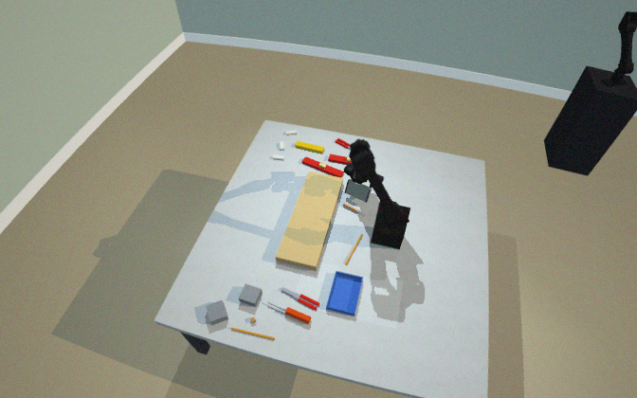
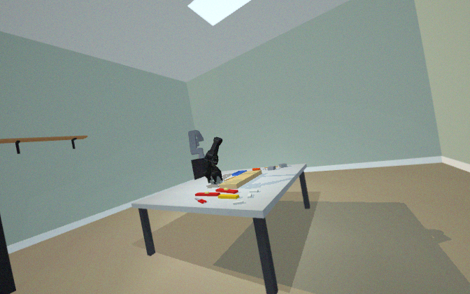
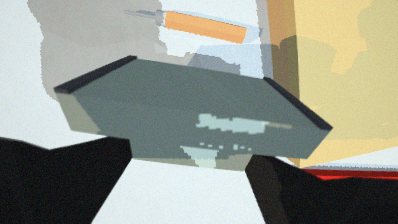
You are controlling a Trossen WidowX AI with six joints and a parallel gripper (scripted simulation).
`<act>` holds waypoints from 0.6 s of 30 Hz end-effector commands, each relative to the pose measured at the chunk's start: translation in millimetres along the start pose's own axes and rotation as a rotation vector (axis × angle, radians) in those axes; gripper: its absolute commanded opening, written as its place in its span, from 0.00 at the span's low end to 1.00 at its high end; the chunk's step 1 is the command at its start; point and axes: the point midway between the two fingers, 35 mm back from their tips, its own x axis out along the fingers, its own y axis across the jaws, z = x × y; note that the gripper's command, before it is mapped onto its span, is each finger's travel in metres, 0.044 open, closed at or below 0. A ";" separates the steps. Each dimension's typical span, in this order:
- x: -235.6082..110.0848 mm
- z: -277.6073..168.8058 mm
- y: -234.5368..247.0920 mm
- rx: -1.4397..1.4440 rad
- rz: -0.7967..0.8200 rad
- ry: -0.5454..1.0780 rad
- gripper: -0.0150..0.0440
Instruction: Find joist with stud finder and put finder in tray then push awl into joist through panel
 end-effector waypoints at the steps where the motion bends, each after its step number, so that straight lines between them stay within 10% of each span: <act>1: -15.8 -0.2 -1.7 -0.005 -0.009 0.007 0.25; 18: -29.5 2.3 -0.3 -0.004 -0.006 0.030 0.25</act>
